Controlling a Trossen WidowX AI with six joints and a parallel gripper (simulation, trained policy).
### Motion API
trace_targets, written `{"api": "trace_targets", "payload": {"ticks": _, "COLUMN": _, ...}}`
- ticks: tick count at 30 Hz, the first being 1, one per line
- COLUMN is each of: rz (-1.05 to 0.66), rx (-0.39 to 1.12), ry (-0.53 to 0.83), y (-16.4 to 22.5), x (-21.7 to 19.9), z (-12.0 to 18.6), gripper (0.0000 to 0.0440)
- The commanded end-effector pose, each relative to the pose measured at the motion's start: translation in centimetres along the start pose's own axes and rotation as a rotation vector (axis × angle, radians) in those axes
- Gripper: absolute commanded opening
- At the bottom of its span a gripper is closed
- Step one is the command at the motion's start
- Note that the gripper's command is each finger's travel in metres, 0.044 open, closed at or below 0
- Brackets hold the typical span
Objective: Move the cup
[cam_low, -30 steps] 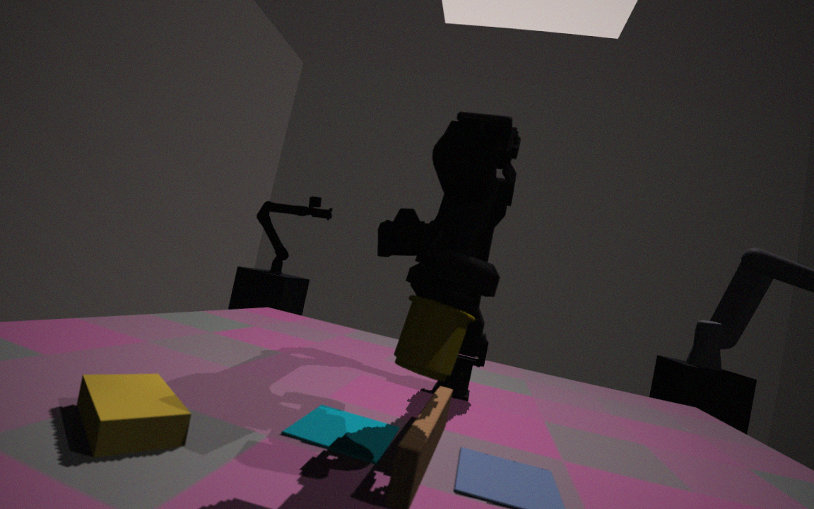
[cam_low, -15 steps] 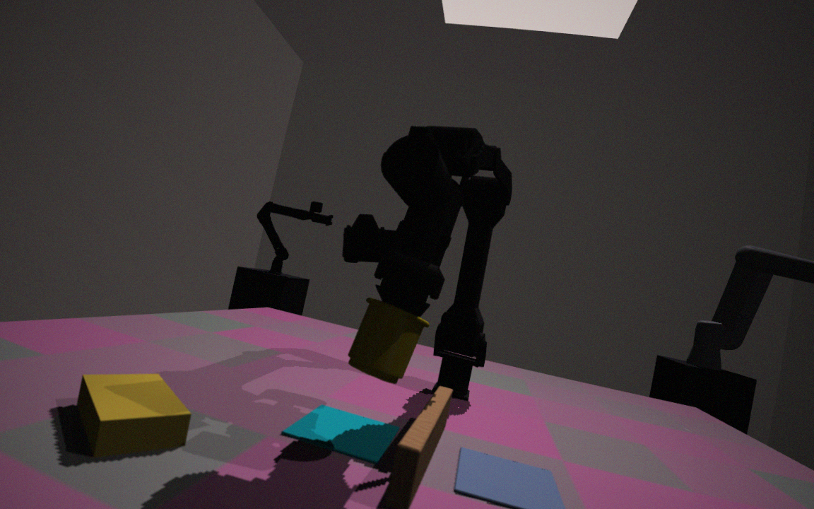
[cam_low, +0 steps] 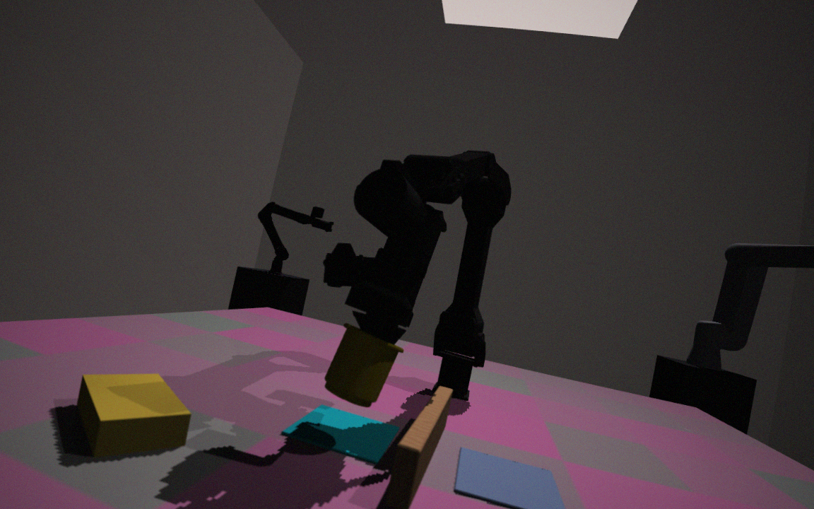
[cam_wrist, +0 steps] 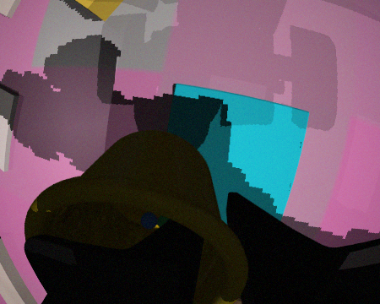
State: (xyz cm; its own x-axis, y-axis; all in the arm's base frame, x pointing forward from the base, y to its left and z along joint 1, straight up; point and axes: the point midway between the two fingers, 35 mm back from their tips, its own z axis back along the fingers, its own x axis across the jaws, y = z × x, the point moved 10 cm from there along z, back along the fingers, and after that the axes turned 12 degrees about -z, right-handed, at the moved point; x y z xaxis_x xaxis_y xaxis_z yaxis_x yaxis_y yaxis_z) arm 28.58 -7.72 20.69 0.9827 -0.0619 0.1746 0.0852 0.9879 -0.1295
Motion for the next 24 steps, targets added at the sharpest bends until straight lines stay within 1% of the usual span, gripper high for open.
{"api": "trace_targets", "payload": {"ticks": 1, "rz": -0.006, "rx": -0.005, "ry": 0.009, "y": -0.1, "x": -0.6, "z": -0.9, "gripper": 0.0006}}
{"api": "trace_targets", "payload": {"ticks": 5, "rz": -0.017, "rx": -0.006, "ry": 0.02, "y": -0.2, "x": -1.3, "z": -1.8, "gripper": 0.0018}}
{"api": "trace_targets", "payload": {"ticks": 14, "rz": -0.043, "rx": -0.012, "ry": 0.037, "y": -0.5, "x": -2.6, "z": -3.3, "gripper": 0.0062}}
{"api": "trace_targets", "payload": {"ticks": 16, "rz": -0.05, "rx": -0.014, "ry": 0.032, "y": -0.6, "x": -2.8, "z": -3.5, "gripper": 0.0083}}
{"api": "trace_targets", "payload": {"ticks": 19, "rz": -0.065, "rx": -0.014, "ry": 0.003, "y": -0.8, "x": -2.7, "z": -3.3, "gripper": 0.0147}}
{"api": "trace_targets", "payload": {"ticks": 20, "rz": -0.07, "rx": -0.013, "ry": -0.009, "y": -0.9, "x": -2.7, "z": -3.2, "gripper": 0.016}}
{"api": "trace_targets", "payload": {"ticks": 24, "rz": -0.081, "rx": -0.011, "ry": -0.045, "y": -1.3, "x": -2.7, "z": -2.7, "gripper": 0.0164}}
